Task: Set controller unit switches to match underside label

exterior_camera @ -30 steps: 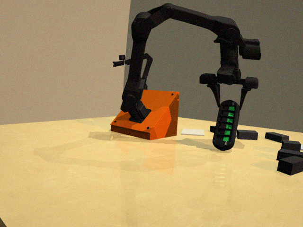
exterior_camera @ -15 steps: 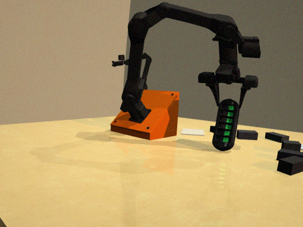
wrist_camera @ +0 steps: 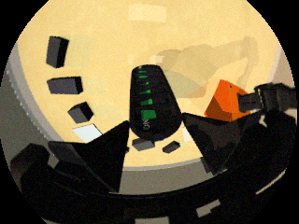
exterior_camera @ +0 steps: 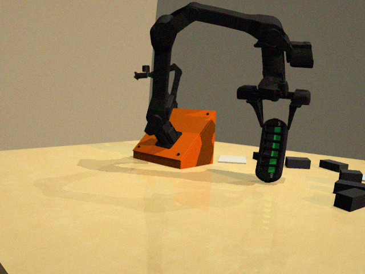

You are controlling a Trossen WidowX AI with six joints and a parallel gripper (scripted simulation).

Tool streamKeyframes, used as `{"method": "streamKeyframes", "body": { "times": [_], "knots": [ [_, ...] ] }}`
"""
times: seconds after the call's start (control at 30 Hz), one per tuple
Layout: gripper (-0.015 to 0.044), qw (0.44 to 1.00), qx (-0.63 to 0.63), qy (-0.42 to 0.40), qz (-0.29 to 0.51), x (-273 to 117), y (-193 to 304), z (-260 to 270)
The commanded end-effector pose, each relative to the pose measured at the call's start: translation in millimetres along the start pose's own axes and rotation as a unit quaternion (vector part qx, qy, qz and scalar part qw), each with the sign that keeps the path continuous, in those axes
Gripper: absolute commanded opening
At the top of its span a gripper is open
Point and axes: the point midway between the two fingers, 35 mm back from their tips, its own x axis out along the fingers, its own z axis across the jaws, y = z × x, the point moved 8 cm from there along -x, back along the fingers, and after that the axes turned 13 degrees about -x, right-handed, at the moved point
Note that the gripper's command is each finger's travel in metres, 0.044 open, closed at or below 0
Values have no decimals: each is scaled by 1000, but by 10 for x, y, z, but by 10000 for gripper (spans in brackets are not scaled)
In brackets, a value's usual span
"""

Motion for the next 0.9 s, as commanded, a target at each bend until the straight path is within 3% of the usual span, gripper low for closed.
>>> {"method": "streamKeyframes", "body": {
  "times": [0.0,0.87],
  "knots": [
    [336,1000,3,-1,0,-13,-75,-16],
    [336,1000,3,4,-19,-81,-232,-53]
  ]
}}
